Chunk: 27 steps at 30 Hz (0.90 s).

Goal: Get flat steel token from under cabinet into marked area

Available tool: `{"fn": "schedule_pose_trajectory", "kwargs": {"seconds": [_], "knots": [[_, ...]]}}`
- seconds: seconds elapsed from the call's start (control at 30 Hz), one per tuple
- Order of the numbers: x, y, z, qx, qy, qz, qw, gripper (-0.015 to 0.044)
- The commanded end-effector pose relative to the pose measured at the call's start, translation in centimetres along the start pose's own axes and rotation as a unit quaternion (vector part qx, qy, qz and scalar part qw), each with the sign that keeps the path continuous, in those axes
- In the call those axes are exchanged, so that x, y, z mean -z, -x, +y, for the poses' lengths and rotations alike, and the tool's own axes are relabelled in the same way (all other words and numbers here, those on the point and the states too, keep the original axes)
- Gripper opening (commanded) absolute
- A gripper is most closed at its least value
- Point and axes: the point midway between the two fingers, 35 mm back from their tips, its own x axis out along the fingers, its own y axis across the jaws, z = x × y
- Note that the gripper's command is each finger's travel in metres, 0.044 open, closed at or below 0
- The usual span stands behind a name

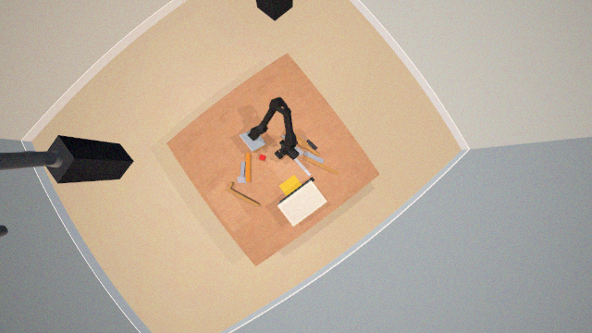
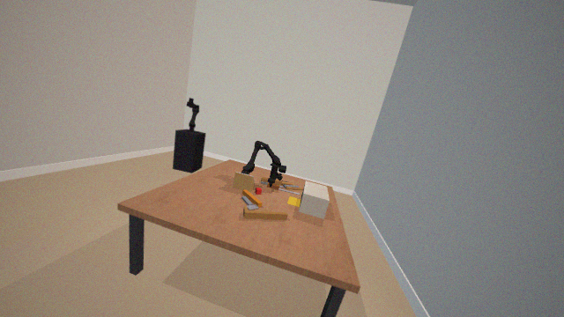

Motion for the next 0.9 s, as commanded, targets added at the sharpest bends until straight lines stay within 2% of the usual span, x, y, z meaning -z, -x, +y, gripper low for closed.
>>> {"fn": "schedule_pose_trajectory", "kwargs": {"seconds": [0.0,0.87], "knots": [[-0.14,0.15,0.09,0.002,-0.015,-0.003,1.0,0.0],[-0.19,0.16,1.08,0.001,-0.098,-0.003,0.995,0.0]]}}
